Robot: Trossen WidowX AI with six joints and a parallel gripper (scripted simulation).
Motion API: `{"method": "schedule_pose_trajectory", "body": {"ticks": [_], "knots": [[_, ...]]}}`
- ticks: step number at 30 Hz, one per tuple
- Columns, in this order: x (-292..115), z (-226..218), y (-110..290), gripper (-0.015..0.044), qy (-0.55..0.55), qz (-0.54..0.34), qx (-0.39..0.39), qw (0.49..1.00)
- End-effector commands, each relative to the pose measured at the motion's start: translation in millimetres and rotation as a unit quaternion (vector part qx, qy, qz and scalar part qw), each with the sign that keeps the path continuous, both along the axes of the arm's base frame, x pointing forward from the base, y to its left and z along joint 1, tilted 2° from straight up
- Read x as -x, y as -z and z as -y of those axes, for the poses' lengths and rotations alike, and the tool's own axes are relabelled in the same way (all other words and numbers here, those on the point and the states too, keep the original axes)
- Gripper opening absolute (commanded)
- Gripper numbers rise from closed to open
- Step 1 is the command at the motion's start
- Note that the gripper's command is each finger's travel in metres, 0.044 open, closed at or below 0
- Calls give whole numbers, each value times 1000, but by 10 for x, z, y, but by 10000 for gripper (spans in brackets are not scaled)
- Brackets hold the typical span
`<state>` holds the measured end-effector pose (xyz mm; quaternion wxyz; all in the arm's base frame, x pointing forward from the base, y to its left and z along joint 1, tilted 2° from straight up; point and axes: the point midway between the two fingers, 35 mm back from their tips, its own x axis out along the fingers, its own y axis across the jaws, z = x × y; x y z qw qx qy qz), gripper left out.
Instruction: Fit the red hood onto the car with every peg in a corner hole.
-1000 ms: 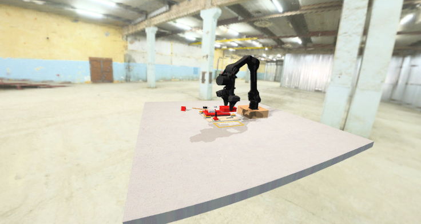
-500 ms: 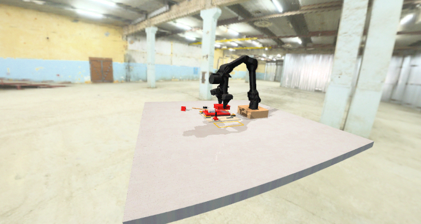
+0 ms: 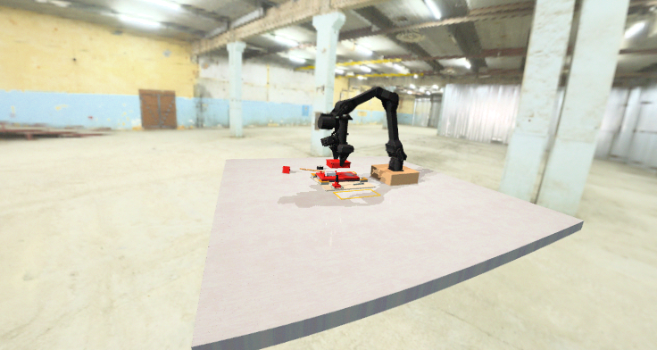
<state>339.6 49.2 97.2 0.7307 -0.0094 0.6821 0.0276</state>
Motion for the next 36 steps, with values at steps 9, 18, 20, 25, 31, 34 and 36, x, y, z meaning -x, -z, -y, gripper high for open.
{"method": "schedule_pose_trajectory", "body": {"ticks": [9,18,20,25,31,34,36], "knots": [[-75,492,-5,0,1,-1,1,1000],[-80,844,-6,0,3,-2,3,1000],[-76,913,-7,0,3,-2,4,1000],[-75,936,2,0,3,-2,4,1000],[-90,923,182,0,3,-2,4,1000],[-100,931,344,0,3,-2,4,1000],[-102,936,455,0,3,-2,4,1000]]}}
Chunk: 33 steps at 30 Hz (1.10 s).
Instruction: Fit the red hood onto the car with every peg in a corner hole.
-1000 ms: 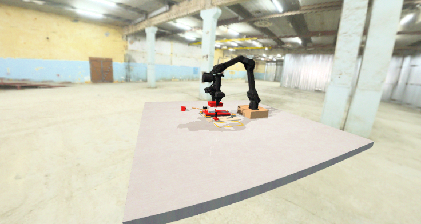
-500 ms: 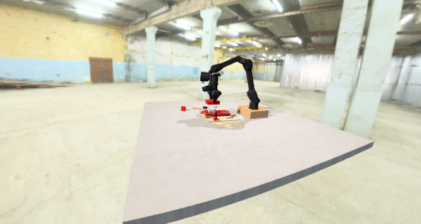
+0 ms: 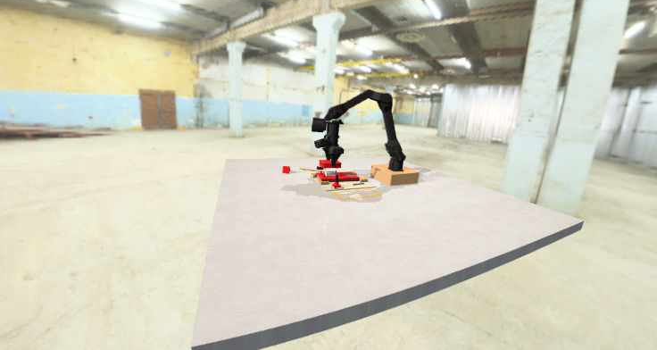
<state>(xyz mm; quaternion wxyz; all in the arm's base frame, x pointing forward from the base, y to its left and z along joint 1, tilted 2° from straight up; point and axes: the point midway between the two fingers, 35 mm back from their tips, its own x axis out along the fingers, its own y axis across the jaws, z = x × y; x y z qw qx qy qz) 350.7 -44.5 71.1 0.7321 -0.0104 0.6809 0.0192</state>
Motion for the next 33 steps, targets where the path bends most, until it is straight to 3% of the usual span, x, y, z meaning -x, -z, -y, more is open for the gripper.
{"method": "schedule_pose_trajectory", "body": {"ticks": [1,33], "knots": [[9,1,224,0,-2,-4,-3,1000],[7,7,291,0,-2,-4,-3,1000]]}}
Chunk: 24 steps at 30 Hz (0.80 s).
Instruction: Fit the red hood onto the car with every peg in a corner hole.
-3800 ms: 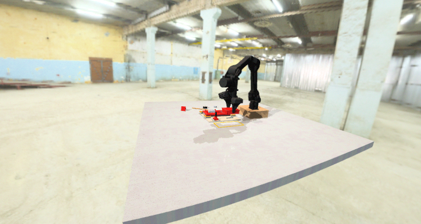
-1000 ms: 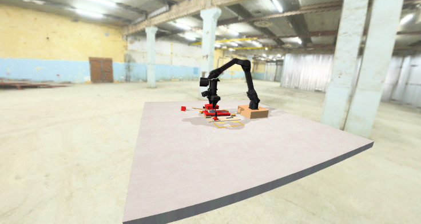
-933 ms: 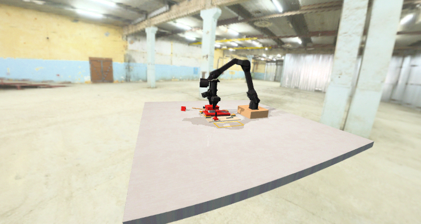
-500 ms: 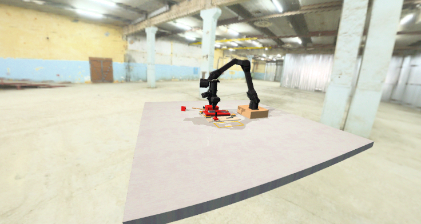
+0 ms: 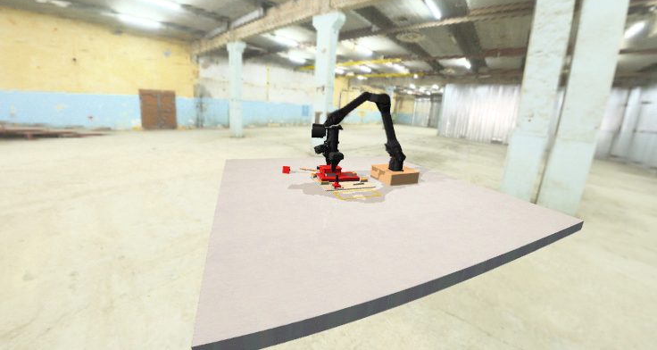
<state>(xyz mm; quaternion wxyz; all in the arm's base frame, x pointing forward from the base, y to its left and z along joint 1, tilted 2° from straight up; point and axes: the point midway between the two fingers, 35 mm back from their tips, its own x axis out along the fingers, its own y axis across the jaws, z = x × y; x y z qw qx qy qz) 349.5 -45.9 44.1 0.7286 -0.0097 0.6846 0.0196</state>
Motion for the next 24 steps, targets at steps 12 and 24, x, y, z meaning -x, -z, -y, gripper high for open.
{"method": "schedule_pose_trajectory", "body": {"ticks": [12,24], "knots": [[-9,-8,80,0,-2,1,-2,1000],[-12,-7,139,0,-2,1,-2,1000]]}}
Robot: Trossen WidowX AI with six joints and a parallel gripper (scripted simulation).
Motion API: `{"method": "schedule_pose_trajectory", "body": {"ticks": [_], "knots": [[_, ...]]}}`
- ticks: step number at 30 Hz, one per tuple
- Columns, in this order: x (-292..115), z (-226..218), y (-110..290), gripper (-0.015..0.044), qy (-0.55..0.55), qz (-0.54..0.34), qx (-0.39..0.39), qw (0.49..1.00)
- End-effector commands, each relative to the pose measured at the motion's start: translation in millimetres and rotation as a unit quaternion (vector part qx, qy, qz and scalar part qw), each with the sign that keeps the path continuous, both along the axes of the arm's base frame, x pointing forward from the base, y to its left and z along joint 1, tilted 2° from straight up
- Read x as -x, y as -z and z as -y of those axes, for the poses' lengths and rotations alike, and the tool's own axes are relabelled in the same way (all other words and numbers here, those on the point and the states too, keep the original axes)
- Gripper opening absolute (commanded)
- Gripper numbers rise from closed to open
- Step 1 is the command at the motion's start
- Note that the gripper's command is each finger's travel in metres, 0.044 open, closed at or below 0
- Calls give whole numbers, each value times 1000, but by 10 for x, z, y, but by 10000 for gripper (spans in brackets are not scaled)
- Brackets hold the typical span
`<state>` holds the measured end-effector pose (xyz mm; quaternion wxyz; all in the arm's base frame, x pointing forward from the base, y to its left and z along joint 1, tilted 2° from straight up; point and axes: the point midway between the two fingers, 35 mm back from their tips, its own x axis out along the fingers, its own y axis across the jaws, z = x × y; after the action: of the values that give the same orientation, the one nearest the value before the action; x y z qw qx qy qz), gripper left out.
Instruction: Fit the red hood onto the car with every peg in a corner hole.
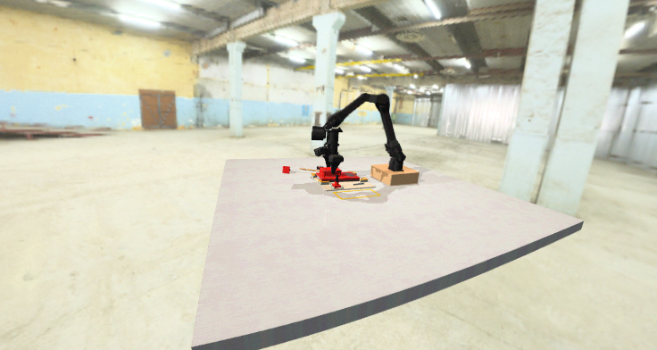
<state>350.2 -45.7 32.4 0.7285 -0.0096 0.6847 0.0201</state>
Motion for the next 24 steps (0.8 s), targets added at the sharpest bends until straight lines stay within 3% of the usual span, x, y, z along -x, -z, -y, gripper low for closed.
{"method": "schedule_pose_trajectory", "body": {"ticks": [1,13,24], "knots": [[-5,-5,26,0,-2,1,-2,1000],[-1,0,33,0,0,0,0,1000],[0,-1,41,289,0,0,0,1000]]}}
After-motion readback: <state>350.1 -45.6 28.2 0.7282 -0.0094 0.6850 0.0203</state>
